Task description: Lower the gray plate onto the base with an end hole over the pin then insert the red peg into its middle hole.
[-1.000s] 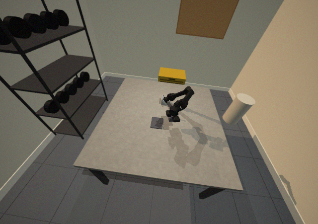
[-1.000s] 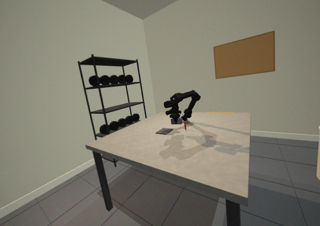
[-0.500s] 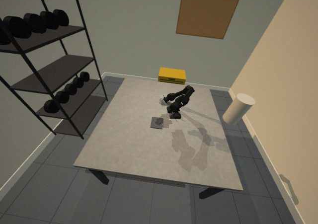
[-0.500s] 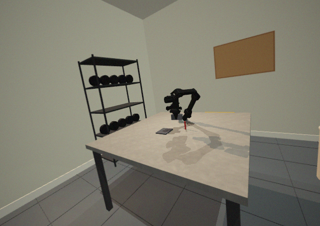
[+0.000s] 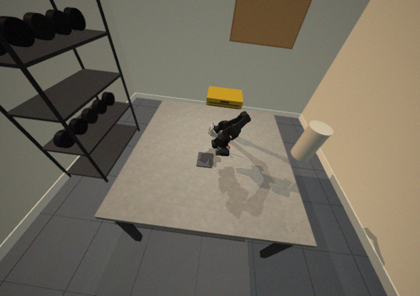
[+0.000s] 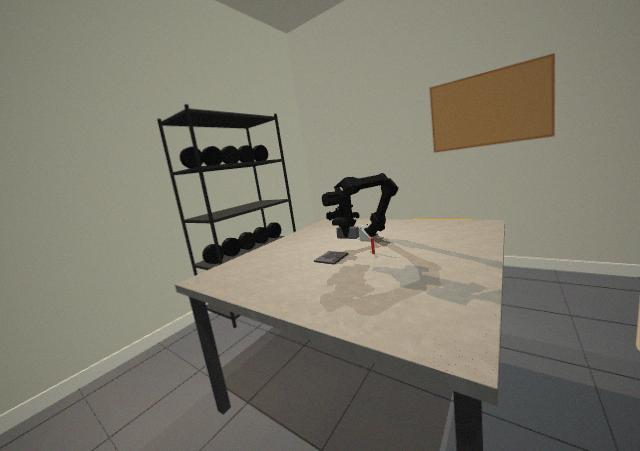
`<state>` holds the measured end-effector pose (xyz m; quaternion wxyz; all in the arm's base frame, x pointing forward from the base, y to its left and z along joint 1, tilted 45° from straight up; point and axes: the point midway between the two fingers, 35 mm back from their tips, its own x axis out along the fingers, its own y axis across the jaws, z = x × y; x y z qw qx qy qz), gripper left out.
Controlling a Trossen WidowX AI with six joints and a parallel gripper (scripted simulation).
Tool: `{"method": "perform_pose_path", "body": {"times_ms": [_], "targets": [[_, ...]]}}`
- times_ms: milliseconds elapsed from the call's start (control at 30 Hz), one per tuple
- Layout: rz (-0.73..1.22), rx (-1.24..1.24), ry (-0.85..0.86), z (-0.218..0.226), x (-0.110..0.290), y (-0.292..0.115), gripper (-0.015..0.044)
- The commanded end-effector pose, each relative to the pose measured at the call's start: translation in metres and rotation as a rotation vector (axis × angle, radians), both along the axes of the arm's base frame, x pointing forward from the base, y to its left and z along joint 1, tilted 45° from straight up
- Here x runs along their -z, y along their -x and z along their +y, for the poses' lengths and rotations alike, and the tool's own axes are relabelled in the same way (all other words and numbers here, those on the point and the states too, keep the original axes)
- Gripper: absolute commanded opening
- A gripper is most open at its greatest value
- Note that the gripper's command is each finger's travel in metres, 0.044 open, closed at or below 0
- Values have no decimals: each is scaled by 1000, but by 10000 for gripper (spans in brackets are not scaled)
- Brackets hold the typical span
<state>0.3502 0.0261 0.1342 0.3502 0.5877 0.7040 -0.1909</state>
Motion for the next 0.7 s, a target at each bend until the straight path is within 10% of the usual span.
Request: {"method": "perform_pose_path", "body": {"times_ms": [0,667], "targets": [[28,23,8,-6,13,-2,0],[140,106,21,-27,72,-5,0]]}}
